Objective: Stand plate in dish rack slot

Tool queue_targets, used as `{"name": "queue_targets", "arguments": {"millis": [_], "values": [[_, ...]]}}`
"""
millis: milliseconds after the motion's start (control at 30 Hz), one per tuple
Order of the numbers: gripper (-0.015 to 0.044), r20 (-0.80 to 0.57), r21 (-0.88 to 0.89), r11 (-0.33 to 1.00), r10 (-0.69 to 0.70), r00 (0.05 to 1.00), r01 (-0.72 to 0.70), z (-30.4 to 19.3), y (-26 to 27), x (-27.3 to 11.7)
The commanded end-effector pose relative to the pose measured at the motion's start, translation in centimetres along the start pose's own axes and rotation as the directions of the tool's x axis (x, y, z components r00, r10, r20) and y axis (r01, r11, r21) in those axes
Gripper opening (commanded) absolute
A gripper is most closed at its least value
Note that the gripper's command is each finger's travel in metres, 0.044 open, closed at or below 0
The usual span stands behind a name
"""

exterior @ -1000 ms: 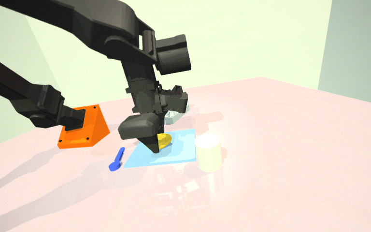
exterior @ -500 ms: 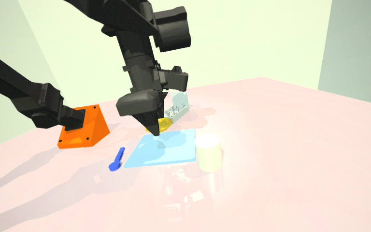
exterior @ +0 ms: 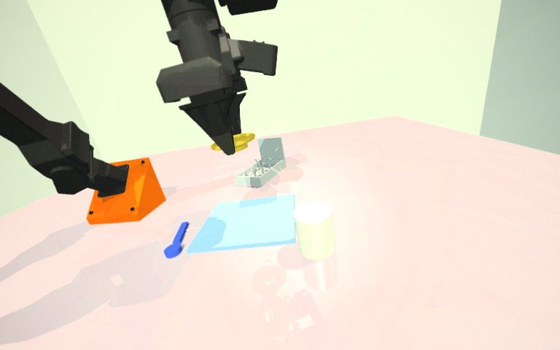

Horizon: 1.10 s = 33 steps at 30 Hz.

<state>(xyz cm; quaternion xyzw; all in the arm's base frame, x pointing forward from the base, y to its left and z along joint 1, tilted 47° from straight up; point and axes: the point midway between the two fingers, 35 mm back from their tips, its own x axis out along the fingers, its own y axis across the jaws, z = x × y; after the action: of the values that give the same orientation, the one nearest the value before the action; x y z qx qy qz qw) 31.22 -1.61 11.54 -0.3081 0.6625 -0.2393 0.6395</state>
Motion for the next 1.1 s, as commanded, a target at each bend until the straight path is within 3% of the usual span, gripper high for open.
{"name": "queue_targets", "arguments": {"millis": [0,500,1067], "values": [[0.0000,0.007,-0.004,1.000,0.004,1.000,-0.004,0.2,0.1,-1.5],[0.0000,0.024,-0.022,1.000,0.002,1.000,-0.002,0.3,0.2,-5.9],[0.0000,-0.059,0.474,0.880,-0.002,0.998,0.030,-2.9,11.7,-6.0]]}}
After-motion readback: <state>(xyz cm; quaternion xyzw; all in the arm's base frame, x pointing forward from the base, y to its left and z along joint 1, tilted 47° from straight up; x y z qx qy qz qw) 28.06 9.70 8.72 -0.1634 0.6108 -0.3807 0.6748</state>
